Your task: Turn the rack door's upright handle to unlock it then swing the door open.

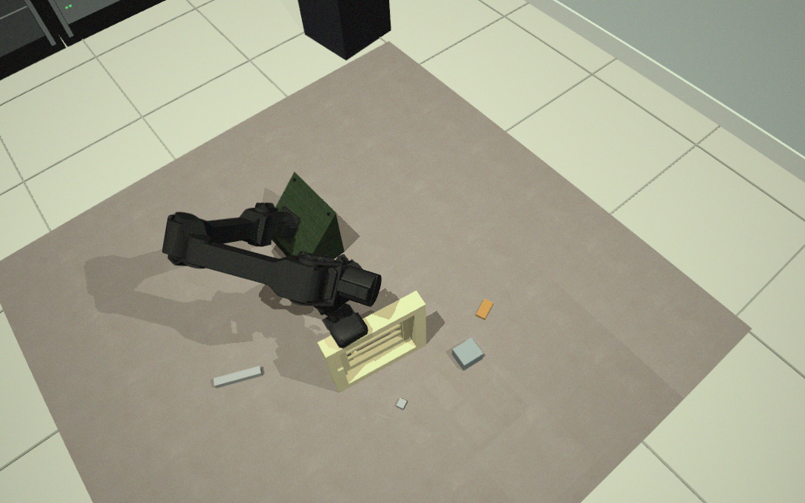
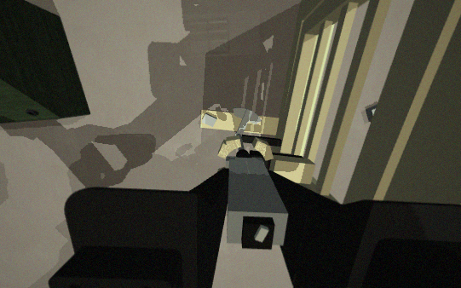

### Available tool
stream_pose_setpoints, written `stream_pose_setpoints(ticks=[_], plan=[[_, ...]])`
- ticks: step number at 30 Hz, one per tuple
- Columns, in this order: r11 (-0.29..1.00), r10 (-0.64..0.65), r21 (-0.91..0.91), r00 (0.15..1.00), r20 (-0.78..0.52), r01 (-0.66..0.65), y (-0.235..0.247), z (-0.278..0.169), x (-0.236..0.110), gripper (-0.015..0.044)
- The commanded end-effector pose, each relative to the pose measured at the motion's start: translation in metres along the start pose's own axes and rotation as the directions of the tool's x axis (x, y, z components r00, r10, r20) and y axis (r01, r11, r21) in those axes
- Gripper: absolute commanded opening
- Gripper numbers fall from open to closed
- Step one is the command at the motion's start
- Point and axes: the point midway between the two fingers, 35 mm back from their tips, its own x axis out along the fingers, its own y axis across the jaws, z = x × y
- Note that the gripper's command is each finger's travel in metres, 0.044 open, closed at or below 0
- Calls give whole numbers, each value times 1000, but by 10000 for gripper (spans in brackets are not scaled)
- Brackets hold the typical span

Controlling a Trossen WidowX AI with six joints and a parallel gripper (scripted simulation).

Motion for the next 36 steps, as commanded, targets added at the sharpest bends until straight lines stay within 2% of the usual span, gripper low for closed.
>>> stream_pose_setpoints(ticks=[1,16,36], plan=[[998,2,63,1000,1,-2,5,3,0,14],[945,2,327,1000,2,-3,19,12,0,14],[797,3,603,1000,3,-4,46,34,0,14]])
